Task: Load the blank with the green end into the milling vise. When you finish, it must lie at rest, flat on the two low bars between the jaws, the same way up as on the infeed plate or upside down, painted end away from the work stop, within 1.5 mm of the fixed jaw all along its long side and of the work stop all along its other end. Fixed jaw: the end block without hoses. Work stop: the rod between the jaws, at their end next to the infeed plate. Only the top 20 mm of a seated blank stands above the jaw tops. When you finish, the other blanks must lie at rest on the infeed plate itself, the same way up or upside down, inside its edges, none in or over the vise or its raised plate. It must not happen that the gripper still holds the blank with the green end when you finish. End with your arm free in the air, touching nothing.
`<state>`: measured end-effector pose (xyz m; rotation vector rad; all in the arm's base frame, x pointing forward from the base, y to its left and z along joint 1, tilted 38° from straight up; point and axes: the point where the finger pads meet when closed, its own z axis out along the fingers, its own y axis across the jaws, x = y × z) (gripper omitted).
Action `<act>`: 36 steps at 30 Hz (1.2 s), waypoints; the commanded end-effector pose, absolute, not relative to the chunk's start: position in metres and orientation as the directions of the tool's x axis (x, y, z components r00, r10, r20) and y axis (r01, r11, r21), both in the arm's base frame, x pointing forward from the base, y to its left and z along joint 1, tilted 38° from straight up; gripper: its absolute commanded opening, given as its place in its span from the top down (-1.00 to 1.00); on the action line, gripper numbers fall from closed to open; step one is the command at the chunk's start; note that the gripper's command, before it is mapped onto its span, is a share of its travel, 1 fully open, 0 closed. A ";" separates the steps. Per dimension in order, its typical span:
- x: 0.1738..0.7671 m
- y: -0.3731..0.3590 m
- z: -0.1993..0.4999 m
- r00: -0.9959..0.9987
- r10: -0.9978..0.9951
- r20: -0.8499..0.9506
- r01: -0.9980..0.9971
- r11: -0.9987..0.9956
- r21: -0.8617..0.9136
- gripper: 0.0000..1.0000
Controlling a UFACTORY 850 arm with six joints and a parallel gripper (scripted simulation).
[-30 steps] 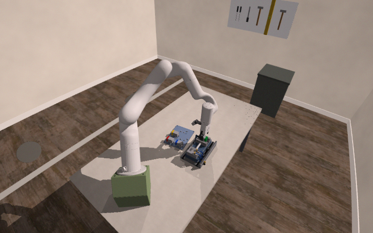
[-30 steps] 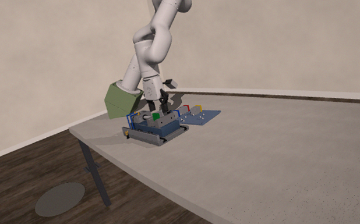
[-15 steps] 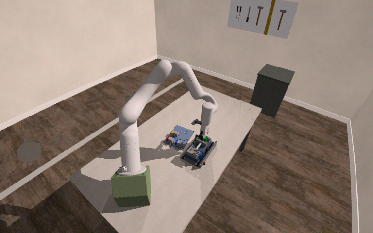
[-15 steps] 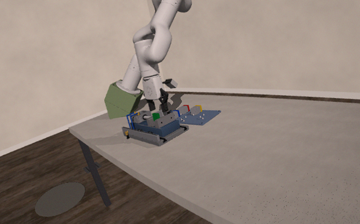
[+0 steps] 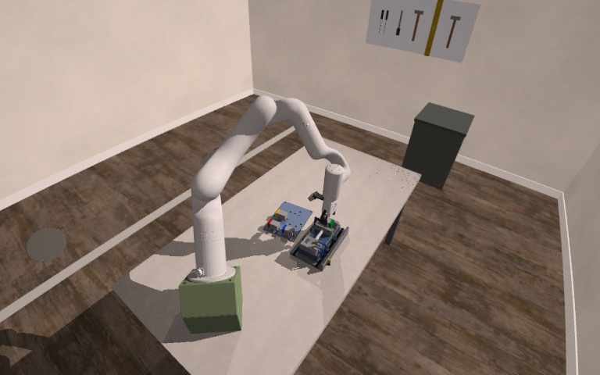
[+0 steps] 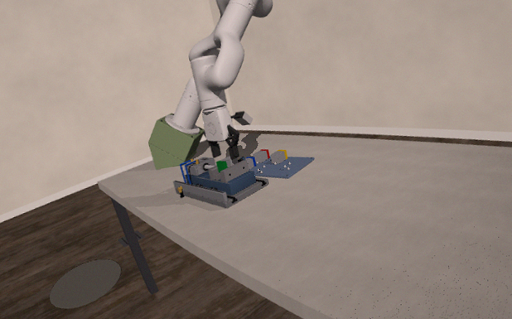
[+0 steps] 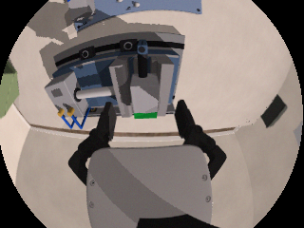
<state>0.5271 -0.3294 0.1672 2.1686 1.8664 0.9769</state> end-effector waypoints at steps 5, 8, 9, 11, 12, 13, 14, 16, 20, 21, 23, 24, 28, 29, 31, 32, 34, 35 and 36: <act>0.526 -0.331 0.170 0.032 0.921 0.388 0.844 -0.233 0.484 -1.00; 0.526 -0.331 0.170 0.032 0.921 0.388 0.844 -0.233 0.484 -1.00; 0.526 -0.331 0.170 0.032 0.921 0.388 0.844 -0.233 0.484 -1.00; 0.526 -0.331 0.170 0.032 0.921 0.388 0.844 -0.233 0.484 -1.00; 0.526 -0.331 0.170 0.032 0.921 0.388 0.844 -0.233 0.484 -1.00; 0.526 -0.331 0.170 0.032 0.921 0.388 0.844 -0.233 0.484 -1.00; 0.526 -0.331 0.170 0.032 0.921 0.388 0.844 -0.233 0.484 -1.00; 0.526 -0.331 0.171 0.032 0.921 0.388 0.844 -0.233 0.483 -1.00; 0.525 -0.332 0.172 0.032 0.921 0.388 0.844 -0.233 0.483 -1.00; 0.525 -0.332 0.172 0.032 0.921 0.388 0.844 -0.233 0.484 -1.00; 0.524 -0.332 0.172 0.032 0.921 0.388 0.844 -0.233 0.484 -1.00; 0.524 -0.332 0.172 0.032 0.921 0.388 0.844 -0.233 0.484 -1.00; 0.524 -0.332 0.172 0.032 0.921 0.388 0.844 -0.233 0.484 -1.00; 0.524 -0.332 0.172 0.032 0.921 0.388 0.844 -0.233 0.484 -1.00; 0.524 -0.332 0.172 0.032 0.921 0.388 0.844 -0.233 0.484 -1.00; 0.524 -0.332 0.173 0.032 0.921 0.388 0.844 -0.233 0.483 -1.00; 0.524 -0.332 0.174 0.032 0.921 0.388 0.844 -0.233 0.483 -1.00; 0.523 -0.333 0.174 0.032 0.921 0.388 0.844 -0.233 0.483 -1.00; 0.523 -0.333 0.174 0.032 0.921 0.388 0.844 -0.233 0.483 -1.00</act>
